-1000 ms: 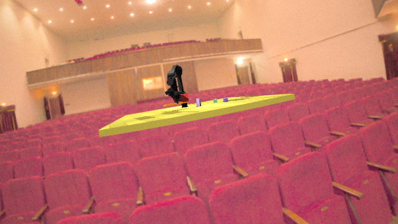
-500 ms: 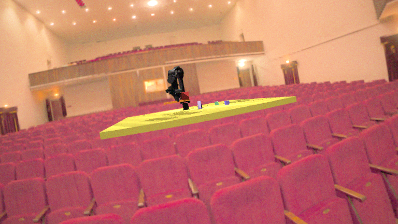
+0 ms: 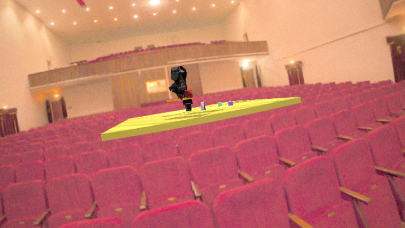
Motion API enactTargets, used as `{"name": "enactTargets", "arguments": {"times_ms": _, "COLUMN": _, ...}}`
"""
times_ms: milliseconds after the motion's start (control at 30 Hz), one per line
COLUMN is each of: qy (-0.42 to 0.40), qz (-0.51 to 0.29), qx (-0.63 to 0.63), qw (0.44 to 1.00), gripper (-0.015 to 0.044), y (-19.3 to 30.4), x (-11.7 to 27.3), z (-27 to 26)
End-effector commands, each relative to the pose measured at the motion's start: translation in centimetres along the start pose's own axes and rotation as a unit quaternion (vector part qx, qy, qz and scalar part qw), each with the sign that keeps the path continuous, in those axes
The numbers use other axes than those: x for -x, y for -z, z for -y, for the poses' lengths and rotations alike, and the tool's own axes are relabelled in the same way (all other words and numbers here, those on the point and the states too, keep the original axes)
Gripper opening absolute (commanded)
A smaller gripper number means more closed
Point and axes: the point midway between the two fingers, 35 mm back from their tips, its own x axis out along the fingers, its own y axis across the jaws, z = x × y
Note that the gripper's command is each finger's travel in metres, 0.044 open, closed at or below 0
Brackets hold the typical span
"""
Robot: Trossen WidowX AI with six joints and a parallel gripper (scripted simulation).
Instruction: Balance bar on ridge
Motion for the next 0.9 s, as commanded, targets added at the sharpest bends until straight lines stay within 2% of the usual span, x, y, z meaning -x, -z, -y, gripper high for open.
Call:
{"name": "enactTargets", "arguments": {"times_ms": 0, "qy": -0.007, "qz": 0.003, "qx": 0.038, "qw": 0.999, "gripper": 0.0, "y": 1.1, "x": 0.6, "z": -0.9}}
{"name": "enactTargets", "arguments": {"times_ms": 867, "qy": -0.01, "qz": 0.001, "qx": 0.288, "qw": 0.957, "gripper": 0.0, "y": 10.1, "x": 0.8, "z": -5.5}}
